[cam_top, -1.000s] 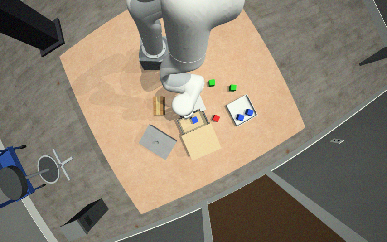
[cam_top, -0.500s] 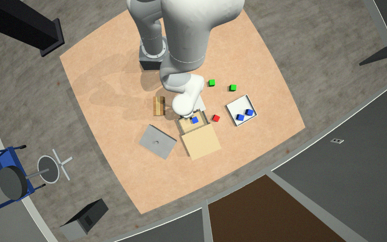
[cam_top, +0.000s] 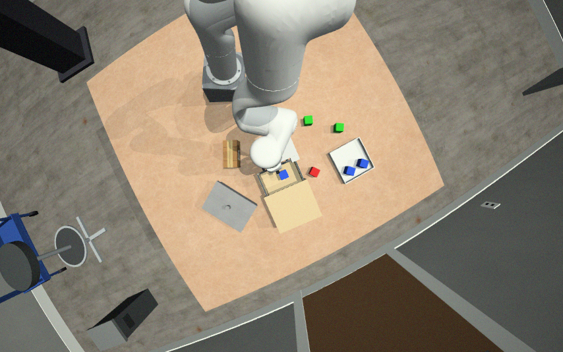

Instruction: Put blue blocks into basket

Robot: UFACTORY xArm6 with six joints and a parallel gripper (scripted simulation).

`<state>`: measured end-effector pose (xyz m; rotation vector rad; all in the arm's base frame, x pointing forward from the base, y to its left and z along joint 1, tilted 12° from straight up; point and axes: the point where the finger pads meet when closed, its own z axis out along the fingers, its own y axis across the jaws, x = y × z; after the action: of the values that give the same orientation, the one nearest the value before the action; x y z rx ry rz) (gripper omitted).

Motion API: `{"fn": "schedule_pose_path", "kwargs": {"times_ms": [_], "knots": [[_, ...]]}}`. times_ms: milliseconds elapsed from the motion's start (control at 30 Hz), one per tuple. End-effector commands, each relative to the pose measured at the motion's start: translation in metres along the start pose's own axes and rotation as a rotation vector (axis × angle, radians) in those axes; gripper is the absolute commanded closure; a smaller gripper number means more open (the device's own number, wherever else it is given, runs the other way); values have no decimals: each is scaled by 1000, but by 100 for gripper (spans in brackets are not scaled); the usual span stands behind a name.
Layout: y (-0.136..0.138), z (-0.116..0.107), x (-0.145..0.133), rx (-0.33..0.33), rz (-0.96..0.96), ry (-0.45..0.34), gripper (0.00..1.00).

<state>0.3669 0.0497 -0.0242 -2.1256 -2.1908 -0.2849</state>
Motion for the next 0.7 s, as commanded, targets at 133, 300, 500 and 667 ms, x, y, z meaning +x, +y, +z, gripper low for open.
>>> {"fn": "schedule_pose_path", "kwargs": {"times_ms": [133, 300, 500, 667], "knots": [[1, -1, 0, -3, 0, 0, 76], [1, -1, 0, -3, 0, 0, 76], [1, -1, 0, -3, 0, 0, 76], [1, -4, 0, -3, 0, 0, 76]]}}
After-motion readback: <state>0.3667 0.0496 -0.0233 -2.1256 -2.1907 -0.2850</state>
